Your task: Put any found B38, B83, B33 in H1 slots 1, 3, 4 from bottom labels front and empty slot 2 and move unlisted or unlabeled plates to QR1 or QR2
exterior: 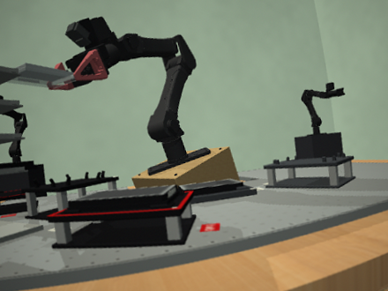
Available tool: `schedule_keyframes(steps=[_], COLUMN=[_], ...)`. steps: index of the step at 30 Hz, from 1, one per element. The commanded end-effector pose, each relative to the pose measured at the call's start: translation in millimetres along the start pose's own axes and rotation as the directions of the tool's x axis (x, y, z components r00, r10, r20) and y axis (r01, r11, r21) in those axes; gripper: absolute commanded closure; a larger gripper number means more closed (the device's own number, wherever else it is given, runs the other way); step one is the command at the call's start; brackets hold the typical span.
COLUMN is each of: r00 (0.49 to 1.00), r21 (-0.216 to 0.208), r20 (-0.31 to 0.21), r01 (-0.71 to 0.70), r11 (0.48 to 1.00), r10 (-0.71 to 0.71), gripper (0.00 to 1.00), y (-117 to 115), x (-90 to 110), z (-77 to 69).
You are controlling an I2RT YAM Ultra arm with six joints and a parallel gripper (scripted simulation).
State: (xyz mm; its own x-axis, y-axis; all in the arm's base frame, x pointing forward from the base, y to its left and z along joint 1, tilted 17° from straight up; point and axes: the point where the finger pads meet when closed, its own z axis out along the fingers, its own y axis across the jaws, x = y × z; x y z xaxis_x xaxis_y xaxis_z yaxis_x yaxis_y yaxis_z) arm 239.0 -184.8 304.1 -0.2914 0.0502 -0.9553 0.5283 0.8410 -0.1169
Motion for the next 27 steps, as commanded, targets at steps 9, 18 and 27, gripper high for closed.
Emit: schedule_keyframes(steps=[9,18,27], r00=[0.999,0.999,0.999], r21=[0.001,0.001,0.001], r20=[0.033,0.033,0.033], r01=[0.004,0.004,0.004], r11=[1.000,1.000,1.000], r10=[-0.004,-0.004,-0.004], gripper=[0.14,0.14,0.14], y=[0.0,0.1,0.1], x=[-15.7,-20.3,-23.8], z=[3.6,10.1,16.2])
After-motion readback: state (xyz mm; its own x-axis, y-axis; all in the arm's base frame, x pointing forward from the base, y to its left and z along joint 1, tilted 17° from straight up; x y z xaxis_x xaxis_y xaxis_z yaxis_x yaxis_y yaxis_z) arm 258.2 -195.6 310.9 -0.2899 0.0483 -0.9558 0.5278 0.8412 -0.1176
